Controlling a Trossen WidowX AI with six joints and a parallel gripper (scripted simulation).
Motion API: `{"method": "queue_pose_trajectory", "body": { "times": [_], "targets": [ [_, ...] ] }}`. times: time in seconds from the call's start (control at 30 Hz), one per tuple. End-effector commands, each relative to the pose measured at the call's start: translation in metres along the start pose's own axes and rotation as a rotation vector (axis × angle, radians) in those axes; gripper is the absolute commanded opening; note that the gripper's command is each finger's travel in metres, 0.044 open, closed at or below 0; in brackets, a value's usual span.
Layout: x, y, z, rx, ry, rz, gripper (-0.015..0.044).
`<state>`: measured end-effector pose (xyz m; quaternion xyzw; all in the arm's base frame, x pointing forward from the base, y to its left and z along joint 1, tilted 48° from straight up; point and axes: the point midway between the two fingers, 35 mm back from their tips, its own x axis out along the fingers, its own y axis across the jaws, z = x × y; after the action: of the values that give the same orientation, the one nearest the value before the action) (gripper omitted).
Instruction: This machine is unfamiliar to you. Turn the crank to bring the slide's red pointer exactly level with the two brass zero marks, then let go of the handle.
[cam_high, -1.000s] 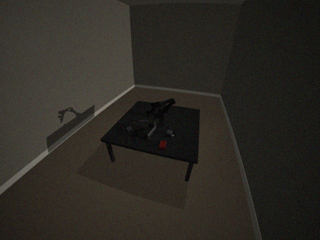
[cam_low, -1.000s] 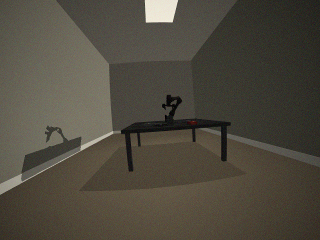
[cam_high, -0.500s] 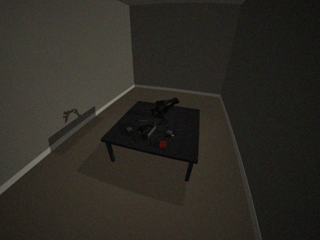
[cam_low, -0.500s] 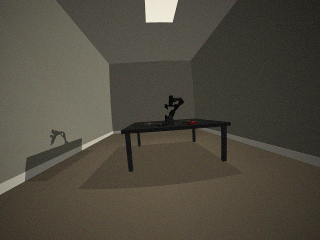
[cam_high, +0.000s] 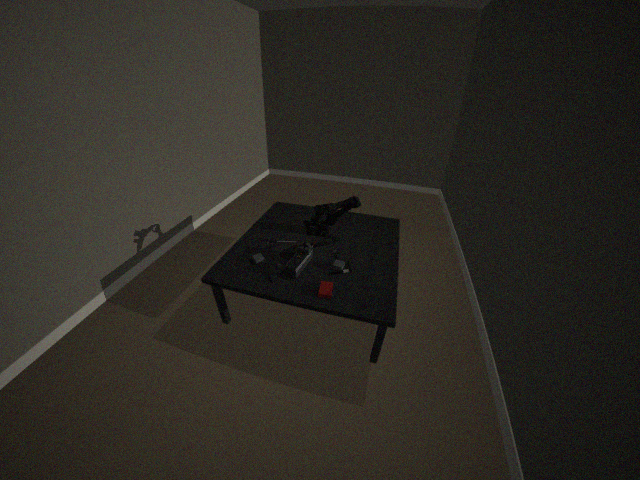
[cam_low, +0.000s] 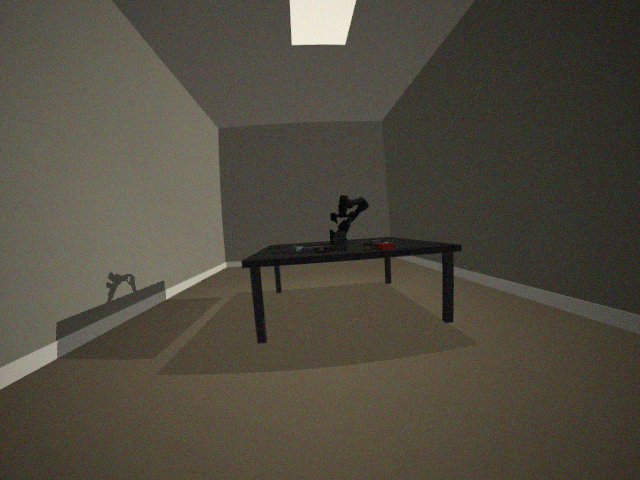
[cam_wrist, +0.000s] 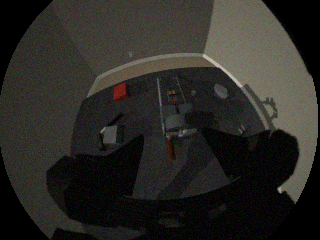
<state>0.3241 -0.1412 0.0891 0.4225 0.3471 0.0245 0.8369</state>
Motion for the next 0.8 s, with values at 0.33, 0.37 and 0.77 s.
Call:
{"method": "queue_pose_trajectory", "body": {
  "times": [0.33, 0.37, 0.77],
  "targets": [
    [0.029, 0.002, -0.033, 0.004, 0.000, 0.001, 0.0440],
    [0.029, 0.001, -0.033, 0.004, 0.000, 0.001, 0.0440],
    [0.044, 0.001, -0.046, 0.003, 0.002, -0.001, 0.0440]
  ]
}}
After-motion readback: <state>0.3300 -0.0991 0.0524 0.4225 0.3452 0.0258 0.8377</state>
